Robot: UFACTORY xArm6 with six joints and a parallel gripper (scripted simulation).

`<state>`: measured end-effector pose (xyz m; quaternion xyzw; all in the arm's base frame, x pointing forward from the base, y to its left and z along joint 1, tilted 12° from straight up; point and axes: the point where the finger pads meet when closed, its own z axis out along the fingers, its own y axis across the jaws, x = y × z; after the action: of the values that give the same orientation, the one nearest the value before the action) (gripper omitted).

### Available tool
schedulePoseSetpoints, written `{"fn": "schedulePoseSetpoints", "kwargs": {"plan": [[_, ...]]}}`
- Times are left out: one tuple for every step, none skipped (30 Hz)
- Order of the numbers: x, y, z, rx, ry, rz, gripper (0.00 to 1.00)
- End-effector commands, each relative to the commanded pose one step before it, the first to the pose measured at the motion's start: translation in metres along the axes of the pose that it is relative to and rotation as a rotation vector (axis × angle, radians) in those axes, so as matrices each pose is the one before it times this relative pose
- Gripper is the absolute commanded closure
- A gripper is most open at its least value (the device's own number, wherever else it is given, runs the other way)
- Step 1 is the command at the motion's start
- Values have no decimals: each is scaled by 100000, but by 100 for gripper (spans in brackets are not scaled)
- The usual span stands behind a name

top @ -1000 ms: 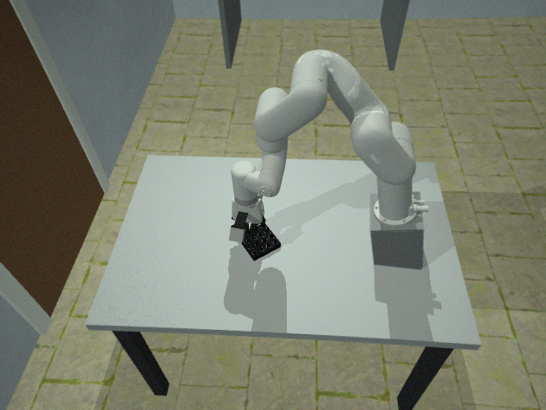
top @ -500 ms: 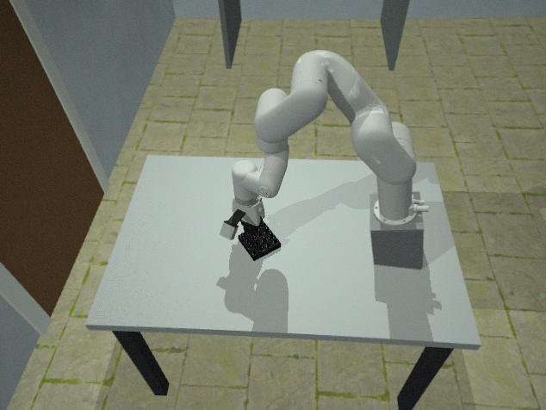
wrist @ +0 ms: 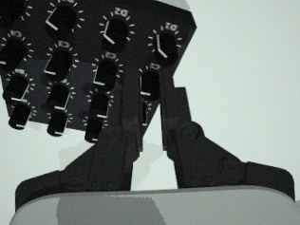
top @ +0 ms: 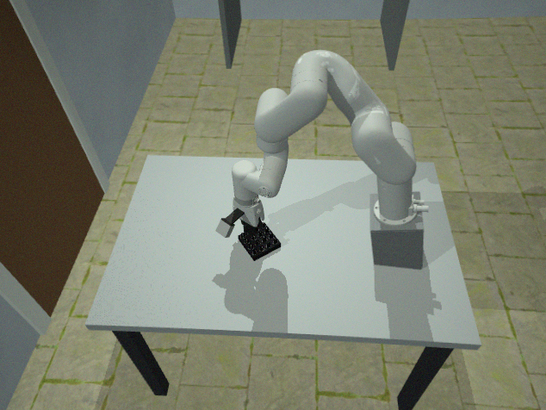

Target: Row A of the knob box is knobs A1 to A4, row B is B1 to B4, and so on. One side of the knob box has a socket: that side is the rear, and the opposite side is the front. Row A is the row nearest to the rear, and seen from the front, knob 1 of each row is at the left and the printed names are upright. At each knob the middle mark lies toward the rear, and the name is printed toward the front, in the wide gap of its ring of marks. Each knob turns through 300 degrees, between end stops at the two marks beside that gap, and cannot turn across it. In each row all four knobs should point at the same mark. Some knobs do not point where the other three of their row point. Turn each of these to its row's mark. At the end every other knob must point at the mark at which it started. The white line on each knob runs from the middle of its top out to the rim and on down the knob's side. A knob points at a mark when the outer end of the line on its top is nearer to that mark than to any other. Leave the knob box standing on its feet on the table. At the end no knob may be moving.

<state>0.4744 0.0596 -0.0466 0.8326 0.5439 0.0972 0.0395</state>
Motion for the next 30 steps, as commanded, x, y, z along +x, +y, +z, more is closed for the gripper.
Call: {"fn": "schedulePoseSetpoints", "kwargs": {"plan": [[89,125,-97,-863,-1876,1325,92],[0,0,0,0,0,2,92],[0,0,0,0,0,0,92],[0,0,0,0,0,0,92],[0,0,0,0,0,0,92],[0,0,0,0,0,0,92],[0,0,0,0,0,0,92],[0,0,0,0,0,0,92],[0,0,0,0,0,0,92],[0,0,0,0,0,0,92],[0,0,0,0,0,0,92],[0,0,0,0,0,0,92],[0,0,0,0,0,0,92],[0,0,0,0,0,0,81],[0,0,0,0,0,0,81],[0,0,0,0,0,0,81],[0,0,0,0,0,0,81],[0,0,0,0,0,0,81],[0,0,0,0,0,0,81],[0,0,0,0,0,0,81],[0,0,0,0,0,0,81],[0,0,0,0,0,0,81],[0,0,0,0,0,0,81],[0,0,0,0,0,0,81],[0,0,0,0,0,0,81],[0,0,0,0,0,0,81],[0,0,0,0,0,0,81],[0,0,0,0,0,0,81],[0,0,0,0,0,0,81],[0,0,0,0,0,0,81]]}}
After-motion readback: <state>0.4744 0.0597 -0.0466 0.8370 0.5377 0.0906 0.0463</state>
